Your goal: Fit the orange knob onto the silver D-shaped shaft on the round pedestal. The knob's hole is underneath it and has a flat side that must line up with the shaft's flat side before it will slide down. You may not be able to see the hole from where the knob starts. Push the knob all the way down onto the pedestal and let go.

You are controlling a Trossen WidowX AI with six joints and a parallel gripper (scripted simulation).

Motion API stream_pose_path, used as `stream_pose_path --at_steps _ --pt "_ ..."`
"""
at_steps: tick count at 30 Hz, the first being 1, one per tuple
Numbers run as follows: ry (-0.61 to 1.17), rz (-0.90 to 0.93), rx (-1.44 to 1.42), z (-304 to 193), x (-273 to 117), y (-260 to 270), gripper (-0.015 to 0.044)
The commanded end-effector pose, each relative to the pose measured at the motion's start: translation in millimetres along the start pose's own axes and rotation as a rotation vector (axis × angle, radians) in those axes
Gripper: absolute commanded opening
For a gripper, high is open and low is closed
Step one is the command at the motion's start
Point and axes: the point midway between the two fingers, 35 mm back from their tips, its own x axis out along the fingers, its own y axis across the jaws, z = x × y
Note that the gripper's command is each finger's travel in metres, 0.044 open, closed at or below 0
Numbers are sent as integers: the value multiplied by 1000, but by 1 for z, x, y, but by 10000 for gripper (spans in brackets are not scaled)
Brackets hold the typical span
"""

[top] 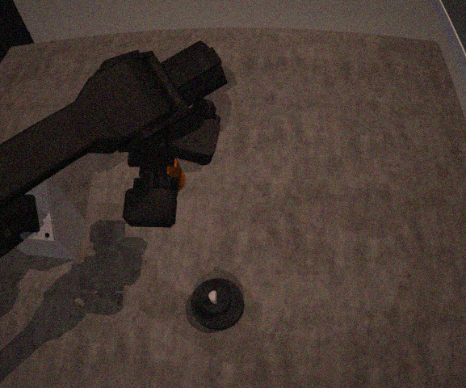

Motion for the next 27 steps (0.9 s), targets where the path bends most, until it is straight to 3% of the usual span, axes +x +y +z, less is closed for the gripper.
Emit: stream_pose_path --at_steps 1,27 --pt "-7 103 -6 1 -11 5 0" --pt "-5 667 -8 4 -62 29 0"
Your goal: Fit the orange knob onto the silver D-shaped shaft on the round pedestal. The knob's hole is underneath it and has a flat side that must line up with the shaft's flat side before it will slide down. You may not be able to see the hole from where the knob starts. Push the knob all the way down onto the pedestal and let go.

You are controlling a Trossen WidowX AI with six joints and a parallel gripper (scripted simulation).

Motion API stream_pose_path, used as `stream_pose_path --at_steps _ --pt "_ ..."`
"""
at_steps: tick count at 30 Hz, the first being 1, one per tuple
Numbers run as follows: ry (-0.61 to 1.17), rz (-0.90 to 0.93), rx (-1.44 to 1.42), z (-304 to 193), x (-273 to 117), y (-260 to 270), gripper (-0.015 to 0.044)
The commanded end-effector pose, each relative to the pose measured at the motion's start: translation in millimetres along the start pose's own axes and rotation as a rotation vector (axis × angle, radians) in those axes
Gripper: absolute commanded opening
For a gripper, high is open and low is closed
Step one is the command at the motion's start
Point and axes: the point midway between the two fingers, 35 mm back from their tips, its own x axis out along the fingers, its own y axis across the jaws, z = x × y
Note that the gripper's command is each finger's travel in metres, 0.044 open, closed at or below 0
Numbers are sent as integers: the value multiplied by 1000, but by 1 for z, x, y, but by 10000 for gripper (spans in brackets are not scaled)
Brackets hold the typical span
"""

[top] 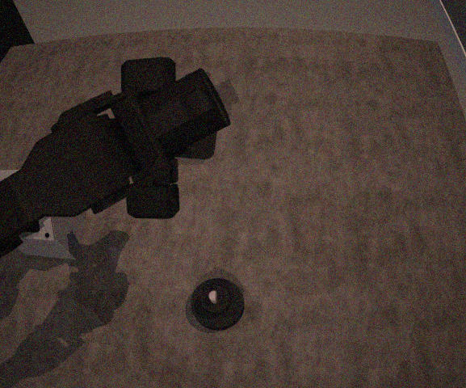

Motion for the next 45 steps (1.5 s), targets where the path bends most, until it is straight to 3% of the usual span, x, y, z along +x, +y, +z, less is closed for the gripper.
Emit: stream_pose_path --at_steps 1,24,45 --pt "-6 110 -10 1 -7 11 0" --pt "-6 310 -11 1 -10 14 0" --pt "1 272 -1 1 -8 12 0"
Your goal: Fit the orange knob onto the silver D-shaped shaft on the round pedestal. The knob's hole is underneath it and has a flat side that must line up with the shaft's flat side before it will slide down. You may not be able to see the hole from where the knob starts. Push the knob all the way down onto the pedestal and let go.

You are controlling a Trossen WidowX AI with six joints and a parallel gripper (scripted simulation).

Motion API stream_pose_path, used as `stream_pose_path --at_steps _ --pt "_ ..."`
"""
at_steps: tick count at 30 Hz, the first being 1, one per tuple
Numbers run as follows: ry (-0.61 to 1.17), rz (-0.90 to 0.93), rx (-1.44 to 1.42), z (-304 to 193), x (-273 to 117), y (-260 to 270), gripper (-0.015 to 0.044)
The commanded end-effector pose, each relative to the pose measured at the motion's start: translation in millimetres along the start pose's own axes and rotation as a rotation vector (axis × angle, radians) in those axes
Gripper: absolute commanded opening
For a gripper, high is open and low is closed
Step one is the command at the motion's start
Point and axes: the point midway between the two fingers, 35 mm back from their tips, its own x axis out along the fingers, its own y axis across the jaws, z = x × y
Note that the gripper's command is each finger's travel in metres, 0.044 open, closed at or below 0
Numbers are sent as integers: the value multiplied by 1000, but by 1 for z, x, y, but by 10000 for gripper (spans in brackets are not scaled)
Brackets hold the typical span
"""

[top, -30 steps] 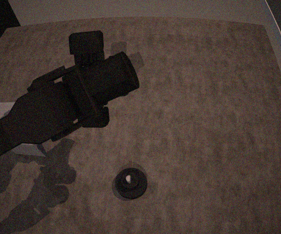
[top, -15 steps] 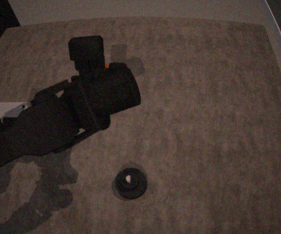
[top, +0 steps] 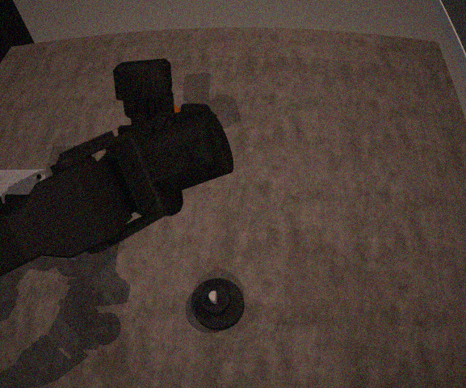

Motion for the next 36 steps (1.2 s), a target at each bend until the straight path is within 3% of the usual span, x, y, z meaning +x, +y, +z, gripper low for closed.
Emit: stream_pose_path --at_steps 1,16,36 --pt "-1 2 0 0 0 1 0" --pt "-6 -14 -9 0 4 -3 0" --pt "-9 -531 -9 0 36 -29 0"
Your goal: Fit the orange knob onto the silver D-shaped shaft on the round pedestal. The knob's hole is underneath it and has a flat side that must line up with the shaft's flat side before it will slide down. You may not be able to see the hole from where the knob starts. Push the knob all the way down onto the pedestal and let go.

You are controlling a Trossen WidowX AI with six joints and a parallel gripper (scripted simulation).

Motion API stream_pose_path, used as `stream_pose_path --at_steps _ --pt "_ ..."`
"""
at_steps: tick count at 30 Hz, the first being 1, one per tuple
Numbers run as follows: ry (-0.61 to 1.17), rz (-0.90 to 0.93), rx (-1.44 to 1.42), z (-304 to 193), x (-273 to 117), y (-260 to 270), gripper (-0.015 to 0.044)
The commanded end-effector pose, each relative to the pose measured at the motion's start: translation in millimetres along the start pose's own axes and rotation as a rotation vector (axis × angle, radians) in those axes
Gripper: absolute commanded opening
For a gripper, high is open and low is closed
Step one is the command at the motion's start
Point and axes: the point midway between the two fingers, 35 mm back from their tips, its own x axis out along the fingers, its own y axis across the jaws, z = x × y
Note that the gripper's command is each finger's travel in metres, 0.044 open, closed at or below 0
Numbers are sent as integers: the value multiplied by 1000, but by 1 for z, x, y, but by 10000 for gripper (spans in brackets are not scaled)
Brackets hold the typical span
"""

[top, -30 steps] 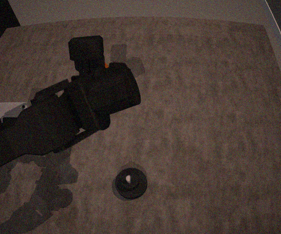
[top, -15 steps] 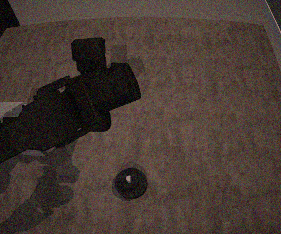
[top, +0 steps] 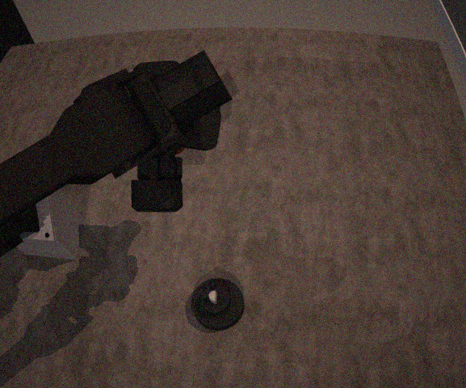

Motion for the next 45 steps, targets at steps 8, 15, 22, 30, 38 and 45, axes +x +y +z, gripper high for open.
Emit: stream_pose_path --at_steps 8,15,22,30,38,45 --pt "-13 -292 0 2 21 -3 0" --pt "-12 -439 2 2 34 -6 0" --pt "-13 -559 3 2 45 -9 0" --pt "-16 -561 4 8 78 -26 0" --pt "-18 -570 6 13 117 -50 0" --pt "-17 -583 10 14 150 -71 0"
